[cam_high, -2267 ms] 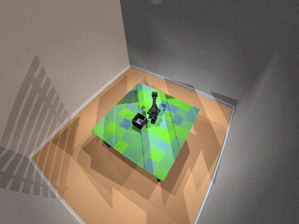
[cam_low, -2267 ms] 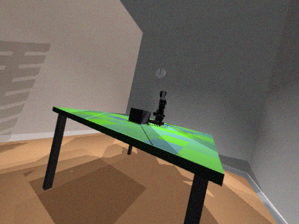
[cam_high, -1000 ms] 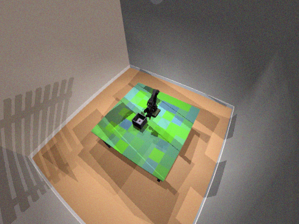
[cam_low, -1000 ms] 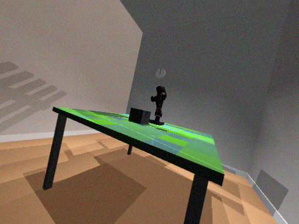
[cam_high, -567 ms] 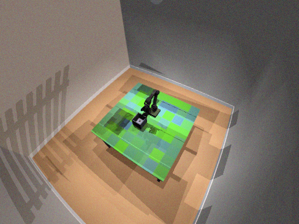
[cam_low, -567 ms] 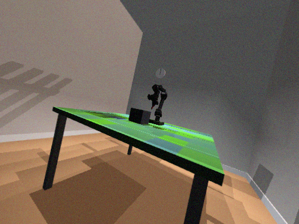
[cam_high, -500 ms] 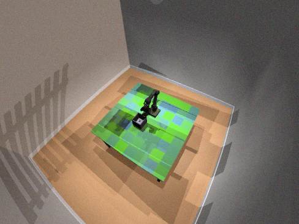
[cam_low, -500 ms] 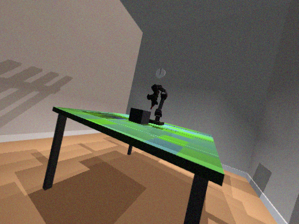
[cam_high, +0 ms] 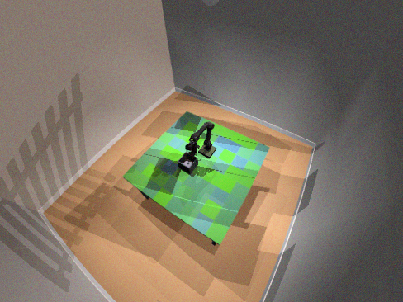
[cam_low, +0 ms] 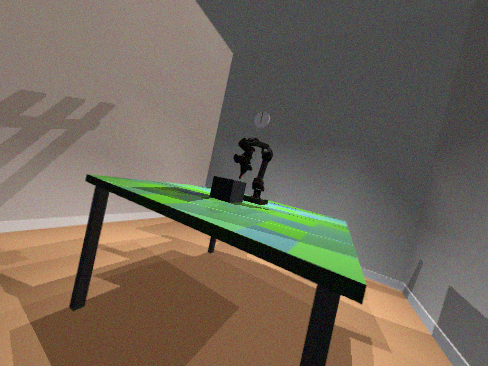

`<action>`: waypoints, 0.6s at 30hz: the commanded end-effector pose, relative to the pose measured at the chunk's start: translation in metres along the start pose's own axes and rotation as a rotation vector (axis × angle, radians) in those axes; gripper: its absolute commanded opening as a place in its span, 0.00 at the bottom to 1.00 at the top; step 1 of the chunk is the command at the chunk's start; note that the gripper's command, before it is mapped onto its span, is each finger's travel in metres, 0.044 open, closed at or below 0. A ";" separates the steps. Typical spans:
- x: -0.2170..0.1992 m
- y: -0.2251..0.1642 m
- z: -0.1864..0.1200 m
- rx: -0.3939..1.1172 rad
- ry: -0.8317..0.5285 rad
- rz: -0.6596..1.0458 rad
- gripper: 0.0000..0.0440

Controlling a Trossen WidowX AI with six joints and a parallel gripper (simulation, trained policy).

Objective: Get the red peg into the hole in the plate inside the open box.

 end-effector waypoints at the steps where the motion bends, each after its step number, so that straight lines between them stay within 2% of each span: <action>1: 0.003 0.008 0.004 0.003 -0.014 -0.001 0.00; 18: 0.006 0.044 0.042 0.032 -0.077 0.003 0.00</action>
Point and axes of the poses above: the point midway between the two fingers, 35 mm back from their tips, its own z axis out along the fingers, its own x axis across the jaws, y = z × x, the point moved 10 cm from there along -z, back along the fingers, and after that the axes turned 7 degrees about -z, right-handed, at the moved point
